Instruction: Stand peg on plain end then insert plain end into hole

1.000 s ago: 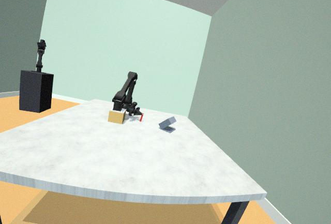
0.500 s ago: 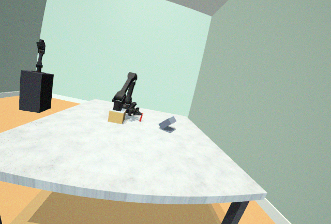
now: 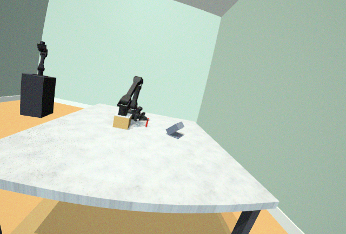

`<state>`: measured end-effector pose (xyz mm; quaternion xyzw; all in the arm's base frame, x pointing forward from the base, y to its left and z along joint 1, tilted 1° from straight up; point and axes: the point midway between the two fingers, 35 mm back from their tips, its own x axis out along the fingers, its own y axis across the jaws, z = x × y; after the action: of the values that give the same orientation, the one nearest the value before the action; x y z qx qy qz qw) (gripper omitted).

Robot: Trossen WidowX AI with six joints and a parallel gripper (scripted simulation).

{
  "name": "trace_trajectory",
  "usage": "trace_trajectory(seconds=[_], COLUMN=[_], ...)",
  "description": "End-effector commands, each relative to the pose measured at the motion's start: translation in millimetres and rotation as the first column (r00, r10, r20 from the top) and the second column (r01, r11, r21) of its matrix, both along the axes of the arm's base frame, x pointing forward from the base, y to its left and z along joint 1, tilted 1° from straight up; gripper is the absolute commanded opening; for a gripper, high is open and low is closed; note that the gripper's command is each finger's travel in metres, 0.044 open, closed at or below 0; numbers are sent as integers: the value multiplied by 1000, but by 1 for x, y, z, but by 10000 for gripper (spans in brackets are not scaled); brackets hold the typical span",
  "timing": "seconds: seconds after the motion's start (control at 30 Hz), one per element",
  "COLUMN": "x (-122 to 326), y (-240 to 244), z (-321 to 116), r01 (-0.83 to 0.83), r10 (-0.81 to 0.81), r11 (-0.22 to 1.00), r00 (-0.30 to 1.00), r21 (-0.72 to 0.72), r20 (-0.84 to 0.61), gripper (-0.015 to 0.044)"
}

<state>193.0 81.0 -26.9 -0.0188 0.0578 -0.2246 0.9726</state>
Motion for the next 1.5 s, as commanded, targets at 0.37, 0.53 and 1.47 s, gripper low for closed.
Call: trace_trajectory(seconds=[0.37, 0.53, 1.47], x=[0, 0, 2], y=[0, 0, 5], z=[0, 0, 13], r01=[0, 0, 0], r10=[0, 0, 0], r11=[1000, 1000, 1000], r00=[1000, 1000, 1000], r21=[-1, -1, 0], r20=[-1, -1, 0], gripper=[130, 130, 440])
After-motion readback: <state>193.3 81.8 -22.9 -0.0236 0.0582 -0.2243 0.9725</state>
